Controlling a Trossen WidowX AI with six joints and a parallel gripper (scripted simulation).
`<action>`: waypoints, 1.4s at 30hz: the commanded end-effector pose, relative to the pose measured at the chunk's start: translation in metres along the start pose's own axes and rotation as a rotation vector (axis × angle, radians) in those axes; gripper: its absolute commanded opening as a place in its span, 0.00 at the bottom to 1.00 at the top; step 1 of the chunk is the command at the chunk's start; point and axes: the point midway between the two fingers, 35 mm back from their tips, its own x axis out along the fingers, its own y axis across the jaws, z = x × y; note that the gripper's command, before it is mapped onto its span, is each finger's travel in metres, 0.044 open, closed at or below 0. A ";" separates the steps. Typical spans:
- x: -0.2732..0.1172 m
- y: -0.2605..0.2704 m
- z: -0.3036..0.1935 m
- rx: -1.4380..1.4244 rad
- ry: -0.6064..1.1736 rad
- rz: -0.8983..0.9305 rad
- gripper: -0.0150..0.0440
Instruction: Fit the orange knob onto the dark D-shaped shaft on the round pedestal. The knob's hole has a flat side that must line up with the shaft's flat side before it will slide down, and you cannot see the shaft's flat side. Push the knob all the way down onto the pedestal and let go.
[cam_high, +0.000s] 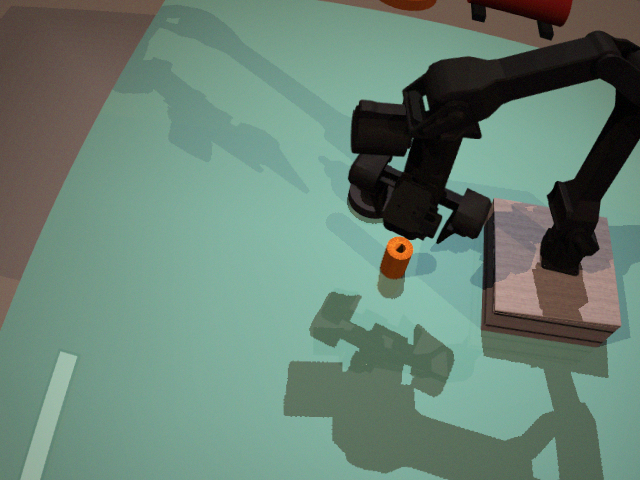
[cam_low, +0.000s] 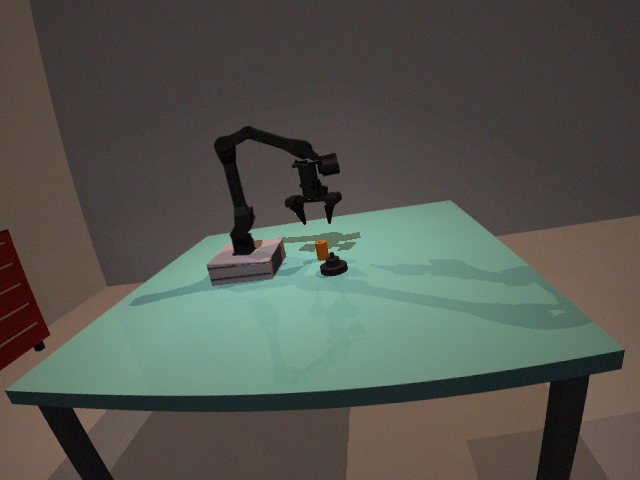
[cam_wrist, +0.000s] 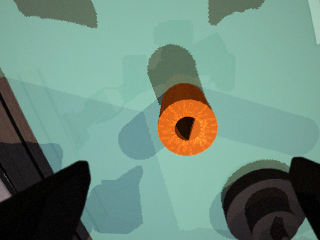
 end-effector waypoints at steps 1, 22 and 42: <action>-0.004 -0.002 -0.003 0.017 0.038 -0.023 1.00; -0.002 -0.002 -0.003 1.300 0.018 -0.044 1.00; 0.041 -0.003 -0.005 1.300 0.018 -0.044 1.00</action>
